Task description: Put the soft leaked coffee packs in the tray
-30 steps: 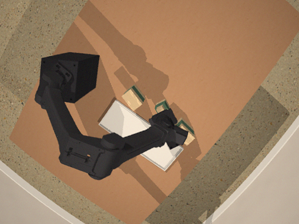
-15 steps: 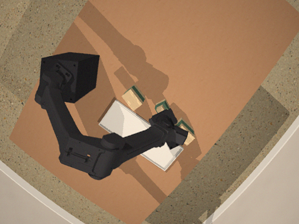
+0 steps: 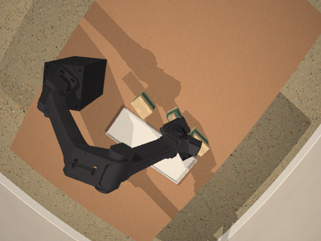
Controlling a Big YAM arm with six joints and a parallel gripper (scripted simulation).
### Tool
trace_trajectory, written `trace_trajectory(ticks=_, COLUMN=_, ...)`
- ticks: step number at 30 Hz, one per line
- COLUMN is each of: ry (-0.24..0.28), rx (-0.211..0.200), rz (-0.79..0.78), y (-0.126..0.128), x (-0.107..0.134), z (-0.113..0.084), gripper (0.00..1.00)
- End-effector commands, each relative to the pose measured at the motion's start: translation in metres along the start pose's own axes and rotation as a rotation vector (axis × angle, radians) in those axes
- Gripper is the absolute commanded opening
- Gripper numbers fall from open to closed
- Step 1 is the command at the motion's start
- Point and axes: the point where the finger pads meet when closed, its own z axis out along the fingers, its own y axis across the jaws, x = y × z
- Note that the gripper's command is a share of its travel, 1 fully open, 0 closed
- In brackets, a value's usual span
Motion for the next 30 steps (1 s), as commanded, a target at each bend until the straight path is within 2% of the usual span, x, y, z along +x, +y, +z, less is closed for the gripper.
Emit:
trace_trajectory(ticks=1, ry=0.001, rx=-0.001, rz=0.011, y=0.004, x=-0.002, z=0.008, gripper=0.25)
trace_trajectory(ticks=8, ry=0.021, rx=0.014, rz=0.011, y=-0.001, x=0.006, z=0.006, gripper=0.25)
trace_trajectory(ticks=10, ry=-0.004, rx=-0.005, rz=0.011, y=0.004, x=0.000, z=-0.013, gripper=0.25)
trace_trajectory(ticks=15, ry=-0.003, rx=-0.004, rz=0.011, y=0.003, x=0.000, z=-0.027, gripper=0.25)
trace_trajectory(ticks=18, ry=-0.016, rx=-0.014, rz=0.011, y=0.009, x=-0.008, z=-0.040, gripper=0.25)
trace_trajectory(ticks=23, ry=-0.007, rx=-0.007, rz=0.011, y=0.005, x=-0.002, z=-0.049, gripper=0.25)
trace_trajectory(ticks=24, ry=-0.026, rx=-0.022, rz=0.011, y=0.013, x=-0.013, z=-0.056, gripper=0.25)
trace_trajectory(ticks=30, ry=-0.010, rx=-0.009, rz=0.011, y=0.006, x=-0.004, z=-0.063, gripper=0.25)
